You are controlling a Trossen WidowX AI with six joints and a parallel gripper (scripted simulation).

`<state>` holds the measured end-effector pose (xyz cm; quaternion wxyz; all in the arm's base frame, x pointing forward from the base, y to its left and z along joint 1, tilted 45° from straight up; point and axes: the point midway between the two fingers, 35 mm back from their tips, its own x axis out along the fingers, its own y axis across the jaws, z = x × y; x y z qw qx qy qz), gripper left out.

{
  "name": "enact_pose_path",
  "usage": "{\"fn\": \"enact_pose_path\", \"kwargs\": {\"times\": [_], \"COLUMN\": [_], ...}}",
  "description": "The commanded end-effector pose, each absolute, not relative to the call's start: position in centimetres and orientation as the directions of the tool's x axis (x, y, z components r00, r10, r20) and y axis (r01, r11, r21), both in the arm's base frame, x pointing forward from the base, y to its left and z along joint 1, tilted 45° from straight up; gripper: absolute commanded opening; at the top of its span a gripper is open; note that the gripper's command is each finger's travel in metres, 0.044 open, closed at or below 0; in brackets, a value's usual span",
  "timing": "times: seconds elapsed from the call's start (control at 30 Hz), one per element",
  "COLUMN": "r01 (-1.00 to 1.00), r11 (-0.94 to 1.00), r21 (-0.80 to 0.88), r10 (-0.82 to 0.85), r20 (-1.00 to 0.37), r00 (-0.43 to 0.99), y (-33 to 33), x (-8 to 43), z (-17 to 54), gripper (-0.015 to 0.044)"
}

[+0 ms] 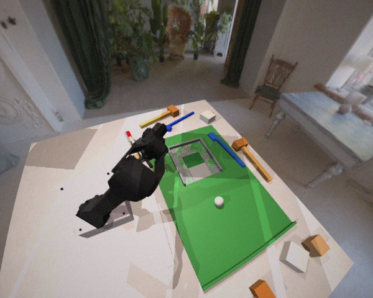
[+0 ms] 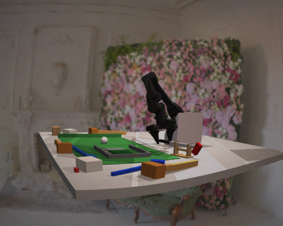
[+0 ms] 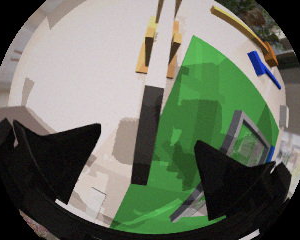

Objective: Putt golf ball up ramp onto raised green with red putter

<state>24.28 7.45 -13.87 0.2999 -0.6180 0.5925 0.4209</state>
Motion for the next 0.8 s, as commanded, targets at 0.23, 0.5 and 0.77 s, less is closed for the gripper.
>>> {"fn": "enact_pose_path", "kwargs": {"times": [0.23, 0.5, 0.77], "r01": [-0.983, -0.983, -0.985], "r11": [-0.120, -0.120, -0.115], "r21": [0.141, 0.141, 0.132], "r10": [-0.490, -0.490, -0.483], "r20": [-0.870, -0.869, -0.873], "r00": [-0.065, -0.065, -0.060], "y": [5.9, 5.6, 5.9], "x": [23.9, 23.9, 24.1], "z": [-15.2, -15.5, -15.4], "gripper": [0.0440, 0.0440, 0.0309]}}
